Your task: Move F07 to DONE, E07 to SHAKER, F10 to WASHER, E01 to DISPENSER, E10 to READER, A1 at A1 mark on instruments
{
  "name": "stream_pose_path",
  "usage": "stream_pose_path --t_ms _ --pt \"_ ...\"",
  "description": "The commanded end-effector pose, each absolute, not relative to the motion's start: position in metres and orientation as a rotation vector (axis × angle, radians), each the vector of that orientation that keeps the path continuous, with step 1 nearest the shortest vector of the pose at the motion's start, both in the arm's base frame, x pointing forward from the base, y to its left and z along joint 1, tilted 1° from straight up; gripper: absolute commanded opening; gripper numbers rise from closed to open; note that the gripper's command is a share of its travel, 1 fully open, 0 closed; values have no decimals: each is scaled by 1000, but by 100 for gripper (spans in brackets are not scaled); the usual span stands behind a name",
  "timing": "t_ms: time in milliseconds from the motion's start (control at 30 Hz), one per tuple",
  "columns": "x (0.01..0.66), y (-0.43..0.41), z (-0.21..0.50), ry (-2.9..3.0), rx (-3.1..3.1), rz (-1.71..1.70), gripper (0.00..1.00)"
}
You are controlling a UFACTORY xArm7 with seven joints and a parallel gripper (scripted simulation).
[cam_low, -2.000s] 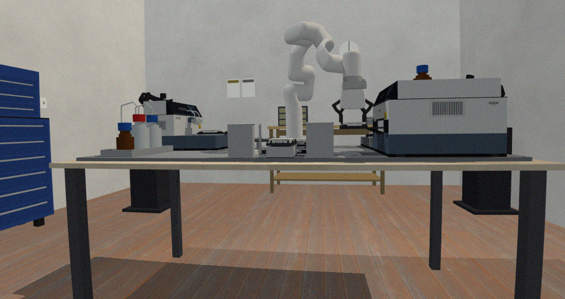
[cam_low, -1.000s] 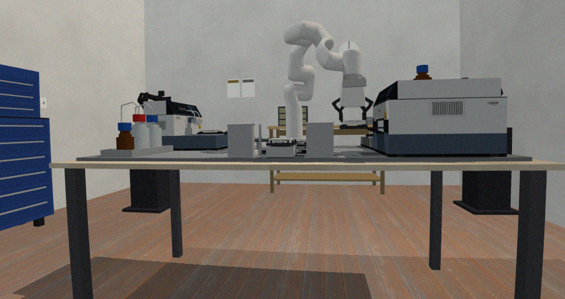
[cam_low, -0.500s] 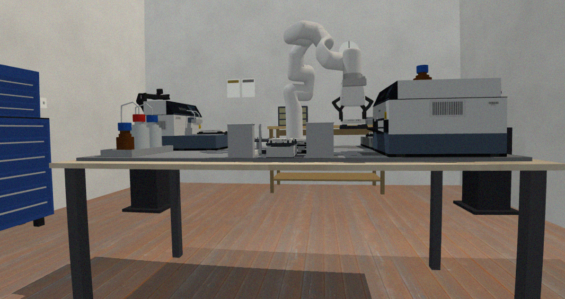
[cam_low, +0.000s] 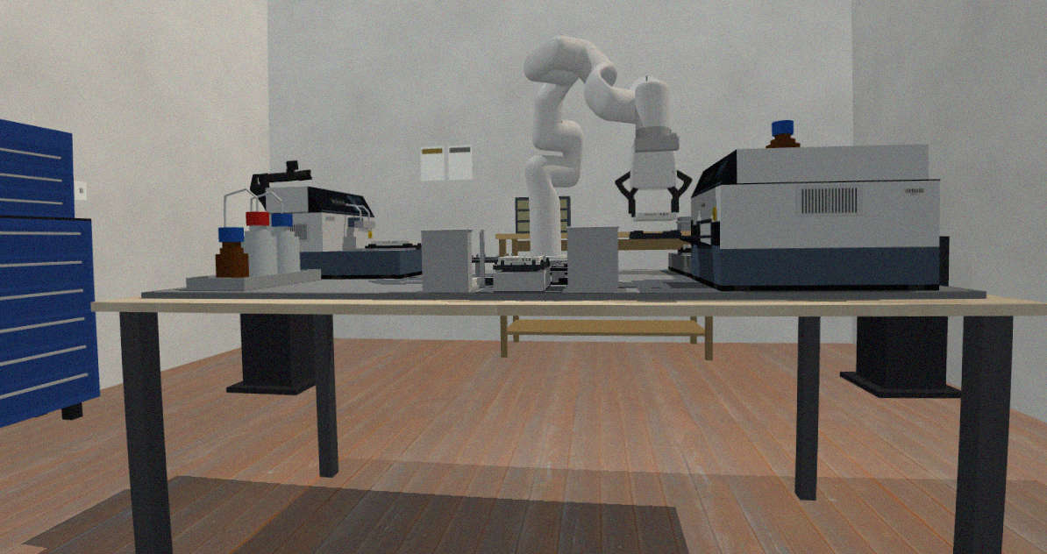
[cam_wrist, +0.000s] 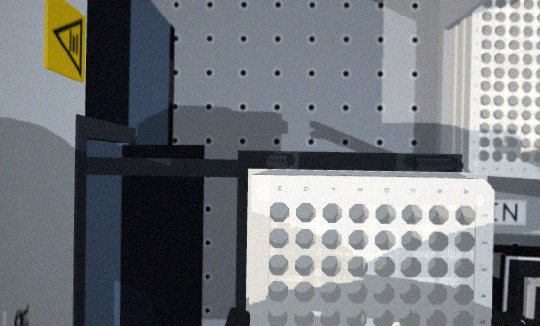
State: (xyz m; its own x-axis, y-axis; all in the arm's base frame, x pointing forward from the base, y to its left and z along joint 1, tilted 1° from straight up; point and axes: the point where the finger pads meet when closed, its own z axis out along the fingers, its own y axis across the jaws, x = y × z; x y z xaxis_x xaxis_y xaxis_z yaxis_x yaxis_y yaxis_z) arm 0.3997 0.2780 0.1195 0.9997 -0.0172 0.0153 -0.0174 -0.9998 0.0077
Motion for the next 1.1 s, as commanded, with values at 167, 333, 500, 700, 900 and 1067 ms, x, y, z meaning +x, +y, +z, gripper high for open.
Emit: stream_pose_path --t_ms 167,333,500,700,900,1067 --pt "401 279 131 -27 3137 31 0" --pt "401 279 137 -27 3137 31 0" --pt "401 279 141 -27 3137 31 0" --pt "401 279 149 -27 3137 31 0" --pt "400 279 157 -27 3137 31 0" --pt "400 279 161 -27 3137 31 0"
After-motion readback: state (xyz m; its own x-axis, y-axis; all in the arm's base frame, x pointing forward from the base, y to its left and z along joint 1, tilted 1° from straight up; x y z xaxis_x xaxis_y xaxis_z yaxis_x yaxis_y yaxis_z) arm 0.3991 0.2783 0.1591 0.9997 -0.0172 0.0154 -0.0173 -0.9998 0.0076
